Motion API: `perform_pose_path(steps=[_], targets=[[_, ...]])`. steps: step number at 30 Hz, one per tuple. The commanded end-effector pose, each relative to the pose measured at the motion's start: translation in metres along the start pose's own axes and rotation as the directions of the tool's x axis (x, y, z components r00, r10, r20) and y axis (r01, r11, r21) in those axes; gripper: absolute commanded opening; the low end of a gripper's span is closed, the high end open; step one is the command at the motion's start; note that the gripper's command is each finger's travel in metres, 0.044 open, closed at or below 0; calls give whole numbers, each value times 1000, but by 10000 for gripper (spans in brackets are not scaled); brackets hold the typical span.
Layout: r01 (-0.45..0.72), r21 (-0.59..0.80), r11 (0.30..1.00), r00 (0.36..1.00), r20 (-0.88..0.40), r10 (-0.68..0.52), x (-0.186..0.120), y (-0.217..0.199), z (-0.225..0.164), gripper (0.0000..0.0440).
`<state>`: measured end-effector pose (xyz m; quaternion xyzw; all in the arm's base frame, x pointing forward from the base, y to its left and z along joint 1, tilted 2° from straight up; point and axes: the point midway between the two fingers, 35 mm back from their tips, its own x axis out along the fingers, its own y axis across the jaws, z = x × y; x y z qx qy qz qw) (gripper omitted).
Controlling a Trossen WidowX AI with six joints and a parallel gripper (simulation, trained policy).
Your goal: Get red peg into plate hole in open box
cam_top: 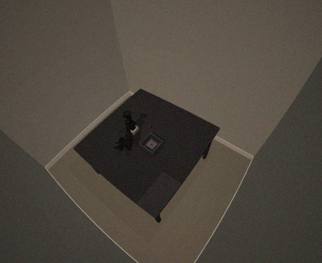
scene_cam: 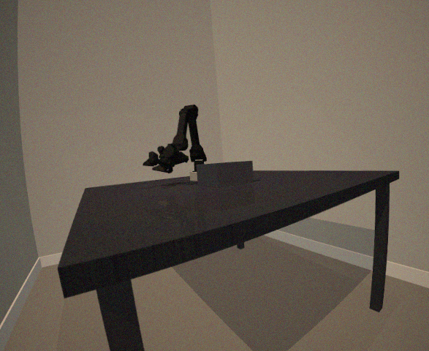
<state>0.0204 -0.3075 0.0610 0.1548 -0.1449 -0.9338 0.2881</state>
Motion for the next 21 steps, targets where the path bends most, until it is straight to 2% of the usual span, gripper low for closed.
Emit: perform_pose_path(steps=[1, 3, 10, 21], targets=[[-12, -9, 1000, 1000, -12, 12, -3, 5, -1, 418], [-44, -32, 999, 998, -41, 42, -11, 16, -4, 440], [-232, -82, 969, 961, -172, 216, -71, 69, -8, 439], [-532, -145, 834, 806, -389, 446, -188, 112, -1, 440]])
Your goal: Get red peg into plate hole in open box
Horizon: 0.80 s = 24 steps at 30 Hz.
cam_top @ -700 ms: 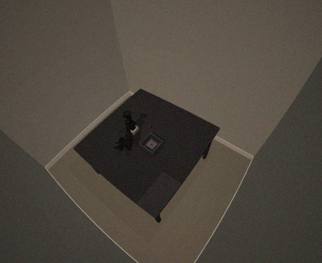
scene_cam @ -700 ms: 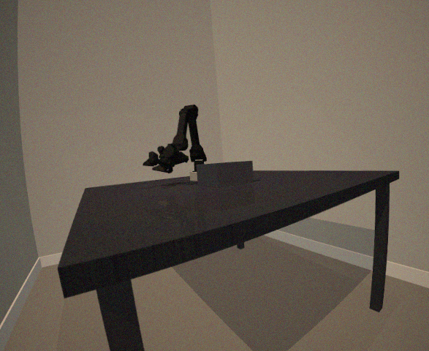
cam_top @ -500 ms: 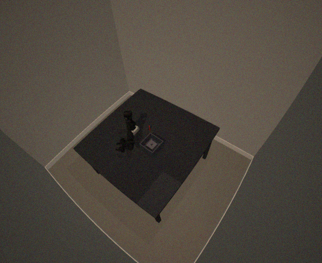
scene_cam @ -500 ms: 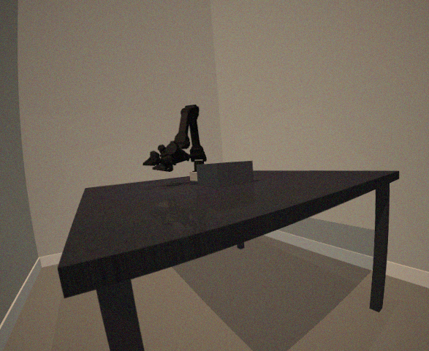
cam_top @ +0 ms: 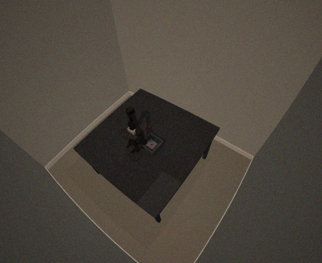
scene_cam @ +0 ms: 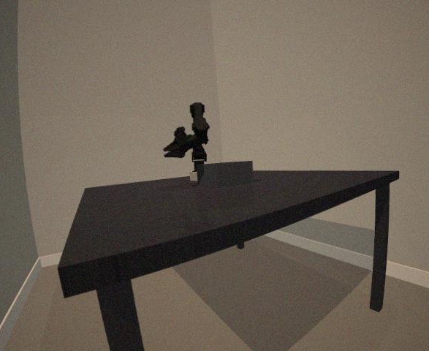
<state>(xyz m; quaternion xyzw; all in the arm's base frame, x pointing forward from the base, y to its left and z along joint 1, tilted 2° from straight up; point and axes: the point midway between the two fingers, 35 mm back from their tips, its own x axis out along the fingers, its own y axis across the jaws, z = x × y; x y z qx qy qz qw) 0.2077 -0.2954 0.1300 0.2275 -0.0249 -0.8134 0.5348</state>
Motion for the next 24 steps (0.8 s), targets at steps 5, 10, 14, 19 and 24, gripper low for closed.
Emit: perform_pose_path(steps=[5, 10, 14, 19, 24], targets=[[-176, -108, 978, 978, -128, 162, -60, 38, -7, 440], [-298, -186, 936, 939, -230, 254, -105, 52, -15, 440], [-391, -244, 887, 897, -316, 309, -140, 57, -23, 440], [-498, -307, 811, 834, -426, 351, -184, 53, -34, 440], [-592, -361, 721, 764, -536, 359, -224, 38, -46, 440]])
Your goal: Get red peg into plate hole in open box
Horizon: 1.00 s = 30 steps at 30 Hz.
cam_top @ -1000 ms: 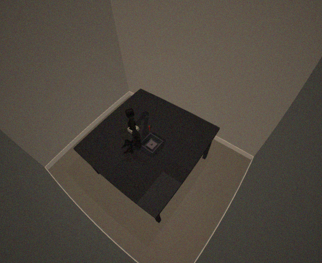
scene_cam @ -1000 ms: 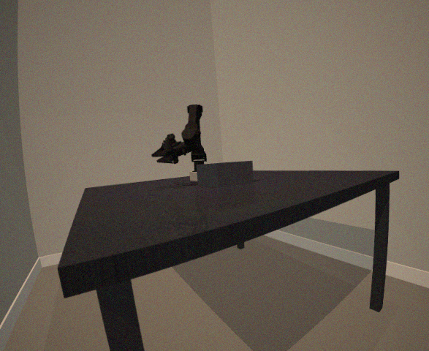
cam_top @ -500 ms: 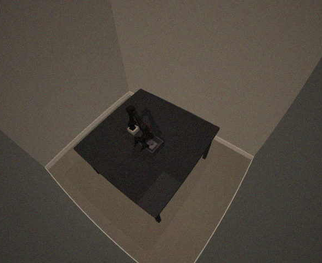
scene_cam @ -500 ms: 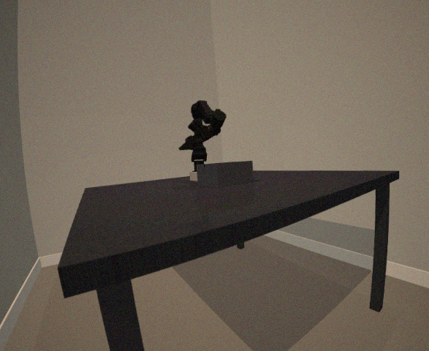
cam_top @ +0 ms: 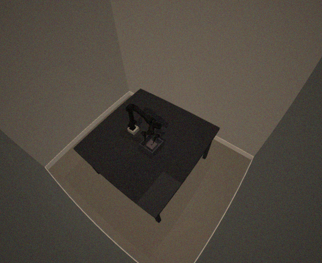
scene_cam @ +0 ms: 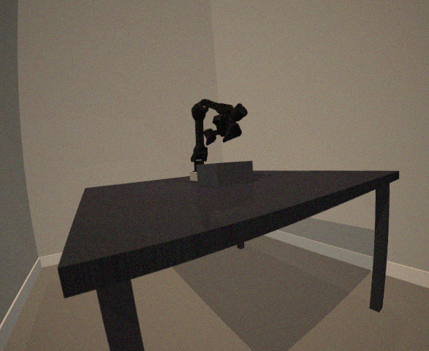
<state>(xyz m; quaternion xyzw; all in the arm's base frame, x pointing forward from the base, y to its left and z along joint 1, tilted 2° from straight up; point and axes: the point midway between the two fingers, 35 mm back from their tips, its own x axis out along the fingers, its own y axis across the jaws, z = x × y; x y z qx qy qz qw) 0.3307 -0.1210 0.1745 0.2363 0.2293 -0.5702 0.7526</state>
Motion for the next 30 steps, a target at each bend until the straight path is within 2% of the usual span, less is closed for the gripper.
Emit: perform_pose_path(steps=[1, 7, 12, 22, 30], targets=[[-49, -61, 997, 997, -60, 46, -20, 7, -14, 440], [-134, -184, 974, 974, -207, 95, -59, 11, -54, 440], [-189, -272, 944, 937, -339, 90, -92, 1, -90, 440], [-241, -413, 878, 843, -538, -22, -146, -41, -152, 440], [-254, -490, 834, 799, -592, -104, -163, -69, -185, 440]])
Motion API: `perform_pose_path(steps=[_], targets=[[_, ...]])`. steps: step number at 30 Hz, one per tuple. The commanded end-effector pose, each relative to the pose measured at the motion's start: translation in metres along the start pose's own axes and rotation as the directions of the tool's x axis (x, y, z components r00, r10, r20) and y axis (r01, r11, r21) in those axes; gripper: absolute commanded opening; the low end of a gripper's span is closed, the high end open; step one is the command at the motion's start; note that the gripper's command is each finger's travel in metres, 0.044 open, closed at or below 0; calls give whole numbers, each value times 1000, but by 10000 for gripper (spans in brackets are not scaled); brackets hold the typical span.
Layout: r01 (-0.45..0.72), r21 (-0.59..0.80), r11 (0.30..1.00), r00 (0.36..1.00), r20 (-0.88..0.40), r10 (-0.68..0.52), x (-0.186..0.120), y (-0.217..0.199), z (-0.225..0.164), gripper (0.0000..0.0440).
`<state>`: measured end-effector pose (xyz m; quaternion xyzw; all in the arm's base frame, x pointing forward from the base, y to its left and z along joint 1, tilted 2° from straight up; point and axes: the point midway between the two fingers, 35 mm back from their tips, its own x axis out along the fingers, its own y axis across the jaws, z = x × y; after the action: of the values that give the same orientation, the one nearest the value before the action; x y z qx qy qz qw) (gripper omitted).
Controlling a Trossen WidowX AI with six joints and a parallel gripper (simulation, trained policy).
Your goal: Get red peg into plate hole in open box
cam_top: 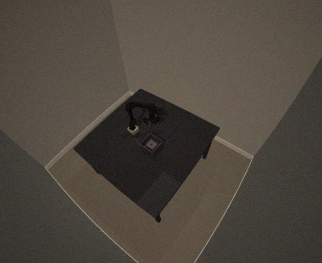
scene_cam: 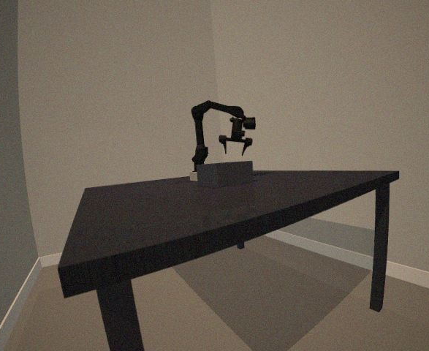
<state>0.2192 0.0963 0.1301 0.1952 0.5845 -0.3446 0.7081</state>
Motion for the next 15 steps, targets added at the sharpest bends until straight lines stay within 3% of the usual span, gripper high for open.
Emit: perform_pose_path(steps=[1, 15], targets=[[23, -23, 999, 999, -28, -24, 8, -4, -13, 440], [35, -84, 996, 997, -60, -40, 59, -1, -44, 440]])
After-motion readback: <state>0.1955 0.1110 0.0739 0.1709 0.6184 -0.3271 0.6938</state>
